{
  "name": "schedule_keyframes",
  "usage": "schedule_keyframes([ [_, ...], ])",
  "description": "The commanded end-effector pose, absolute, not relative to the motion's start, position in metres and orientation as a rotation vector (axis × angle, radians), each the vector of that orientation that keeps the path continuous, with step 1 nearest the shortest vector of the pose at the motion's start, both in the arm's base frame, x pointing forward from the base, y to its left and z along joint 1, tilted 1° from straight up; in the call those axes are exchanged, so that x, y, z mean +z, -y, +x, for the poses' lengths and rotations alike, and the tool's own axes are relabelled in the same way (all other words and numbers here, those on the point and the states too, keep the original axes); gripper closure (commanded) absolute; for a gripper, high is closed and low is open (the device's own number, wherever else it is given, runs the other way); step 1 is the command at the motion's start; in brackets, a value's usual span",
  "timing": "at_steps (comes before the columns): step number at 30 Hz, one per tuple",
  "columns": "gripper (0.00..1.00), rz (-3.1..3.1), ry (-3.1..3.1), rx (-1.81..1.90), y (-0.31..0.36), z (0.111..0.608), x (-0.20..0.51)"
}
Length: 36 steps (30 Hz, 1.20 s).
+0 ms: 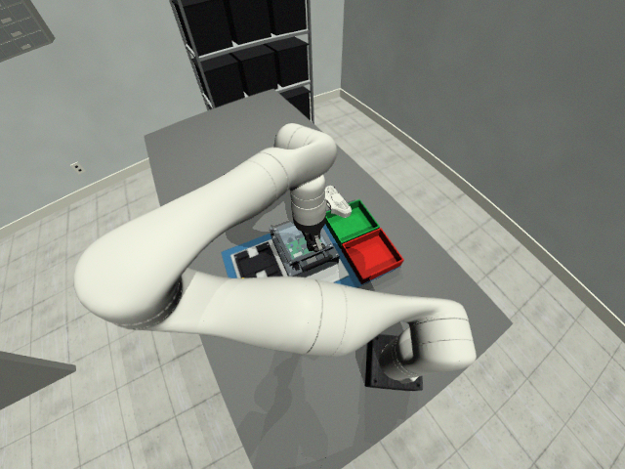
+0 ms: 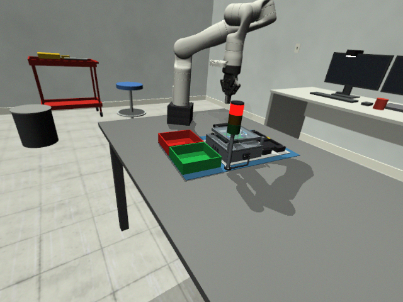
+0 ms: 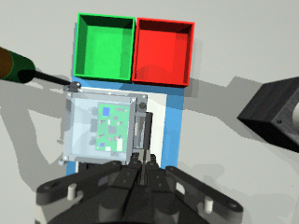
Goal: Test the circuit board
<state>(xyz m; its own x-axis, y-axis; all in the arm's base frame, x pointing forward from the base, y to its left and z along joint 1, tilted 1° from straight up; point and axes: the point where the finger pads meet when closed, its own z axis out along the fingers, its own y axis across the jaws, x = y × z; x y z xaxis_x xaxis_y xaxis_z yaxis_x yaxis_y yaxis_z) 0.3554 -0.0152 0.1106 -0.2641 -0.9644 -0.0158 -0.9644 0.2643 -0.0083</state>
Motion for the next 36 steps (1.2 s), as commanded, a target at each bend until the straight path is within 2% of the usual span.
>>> schedule_keyframes([
  [1, 1.00, -1.908, -2.476, 0.002, 0.009, 0.357, 0.111],
  [14, 1.00, -1.908, -2.476, 0.002, -0.034, 0.372, 0.111],
  [25, 1.00, -1.908, -2.476, 0.002, -0.036, 0.373, 0.108],
  [36, 1.00, -1.908, -2.476, 0.002, -0.036, 0.373, 0.073],
])
